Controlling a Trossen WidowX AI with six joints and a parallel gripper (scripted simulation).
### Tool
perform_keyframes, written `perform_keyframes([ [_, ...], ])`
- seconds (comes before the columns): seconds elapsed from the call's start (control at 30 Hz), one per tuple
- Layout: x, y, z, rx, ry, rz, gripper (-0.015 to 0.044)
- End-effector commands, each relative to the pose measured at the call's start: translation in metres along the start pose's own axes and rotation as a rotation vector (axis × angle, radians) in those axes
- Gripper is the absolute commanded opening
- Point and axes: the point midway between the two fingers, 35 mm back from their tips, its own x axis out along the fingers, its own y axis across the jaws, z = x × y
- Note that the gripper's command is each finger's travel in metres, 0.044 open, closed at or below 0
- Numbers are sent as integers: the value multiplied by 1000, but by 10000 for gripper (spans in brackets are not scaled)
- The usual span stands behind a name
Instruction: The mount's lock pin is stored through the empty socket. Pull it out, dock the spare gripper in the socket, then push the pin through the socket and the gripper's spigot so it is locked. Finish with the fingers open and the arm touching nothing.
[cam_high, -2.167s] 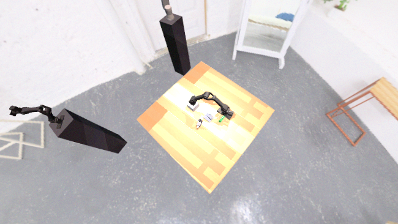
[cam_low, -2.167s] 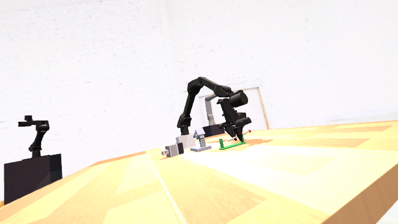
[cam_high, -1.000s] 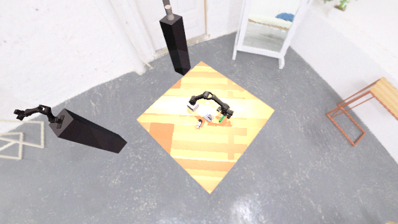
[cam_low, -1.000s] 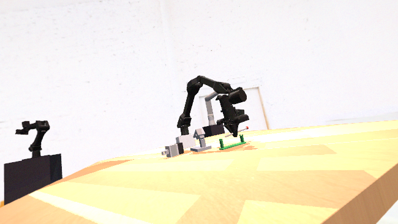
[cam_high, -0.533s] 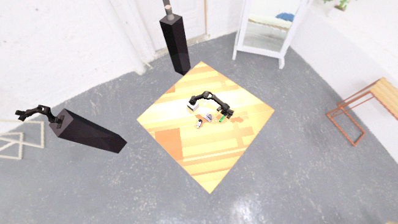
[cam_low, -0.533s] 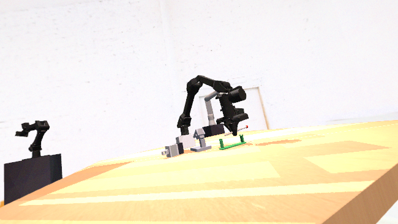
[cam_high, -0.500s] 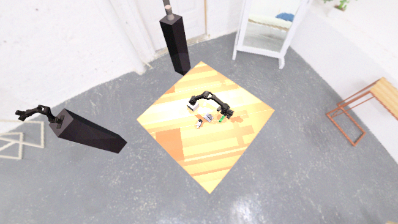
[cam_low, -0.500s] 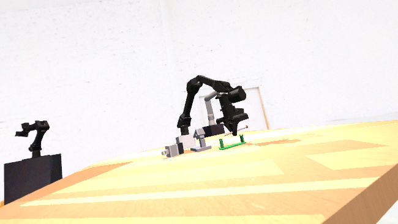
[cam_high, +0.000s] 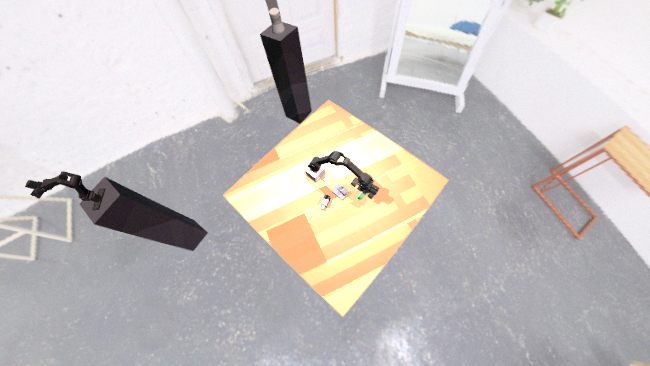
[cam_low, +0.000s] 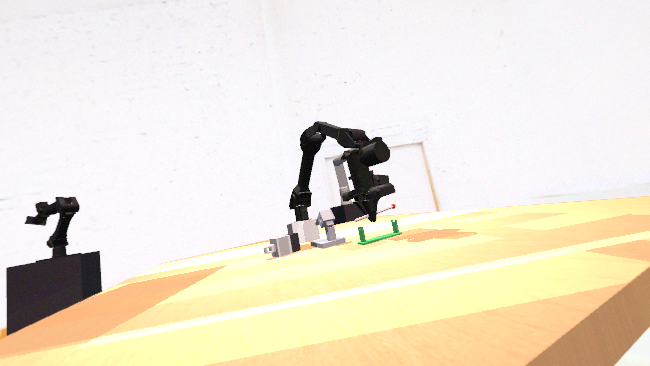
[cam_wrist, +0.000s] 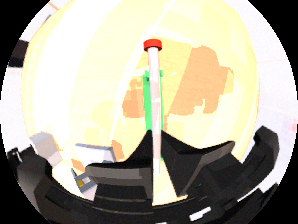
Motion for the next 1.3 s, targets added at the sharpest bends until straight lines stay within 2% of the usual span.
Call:
perform_keyframes([
  [0.0, -8, -3, -11, -6, 2, -10, 0],
  [1.27, 32, -5, -18, -8, -2, -30, 0],
])
